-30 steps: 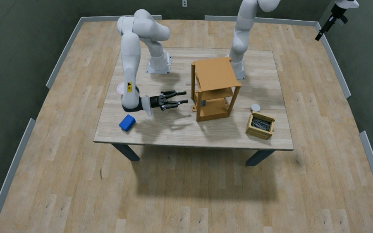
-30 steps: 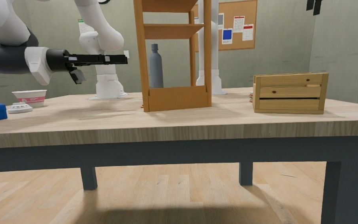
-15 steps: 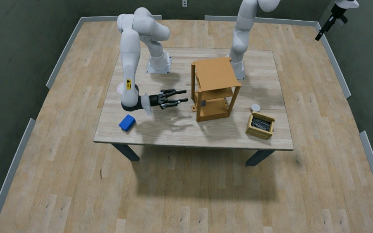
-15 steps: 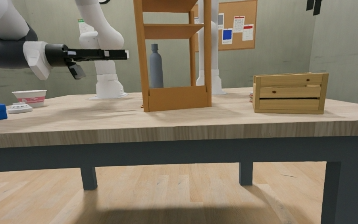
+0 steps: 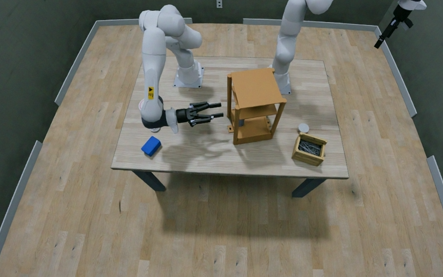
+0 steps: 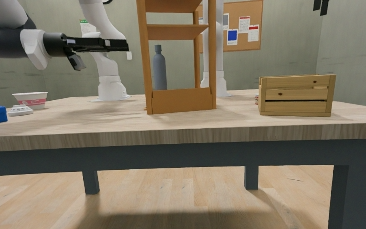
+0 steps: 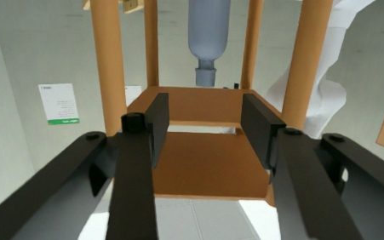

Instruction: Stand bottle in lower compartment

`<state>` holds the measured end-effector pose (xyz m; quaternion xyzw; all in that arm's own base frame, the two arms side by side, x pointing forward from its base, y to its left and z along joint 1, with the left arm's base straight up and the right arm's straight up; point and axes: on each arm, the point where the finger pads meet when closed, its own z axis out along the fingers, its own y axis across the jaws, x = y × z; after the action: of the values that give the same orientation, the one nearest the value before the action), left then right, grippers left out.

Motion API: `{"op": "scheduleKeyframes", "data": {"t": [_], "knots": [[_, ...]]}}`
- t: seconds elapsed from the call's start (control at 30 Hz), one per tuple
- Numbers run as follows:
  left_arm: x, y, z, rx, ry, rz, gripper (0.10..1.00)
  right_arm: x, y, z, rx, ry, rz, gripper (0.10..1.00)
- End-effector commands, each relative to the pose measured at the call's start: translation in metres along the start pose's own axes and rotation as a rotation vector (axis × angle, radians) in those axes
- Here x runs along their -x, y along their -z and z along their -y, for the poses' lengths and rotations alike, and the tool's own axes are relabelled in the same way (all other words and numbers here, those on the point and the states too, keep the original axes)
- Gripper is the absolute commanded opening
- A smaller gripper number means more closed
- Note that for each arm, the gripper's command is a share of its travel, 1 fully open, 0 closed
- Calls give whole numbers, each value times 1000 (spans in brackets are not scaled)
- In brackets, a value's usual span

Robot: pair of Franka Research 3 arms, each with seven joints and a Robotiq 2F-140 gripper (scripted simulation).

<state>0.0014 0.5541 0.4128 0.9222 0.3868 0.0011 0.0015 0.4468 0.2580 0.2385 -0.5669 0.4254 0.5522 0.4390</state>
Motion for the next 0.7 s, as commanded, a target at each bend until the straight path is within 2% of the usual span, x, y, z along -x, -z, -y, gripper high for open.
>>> {"op": "scheduleKeyframes", "data": {"t": [0.0,0.2,0.67], "knots": [[0,0,0,0,0,0,1000,12,1,0,-1,-28,5,461],[0,0,0,0,0,0,1000,28,1,0,-1,-28,5,461],[0,0,0,0,0,0,1000,45,1,1,-1,-28,5,461]]}}
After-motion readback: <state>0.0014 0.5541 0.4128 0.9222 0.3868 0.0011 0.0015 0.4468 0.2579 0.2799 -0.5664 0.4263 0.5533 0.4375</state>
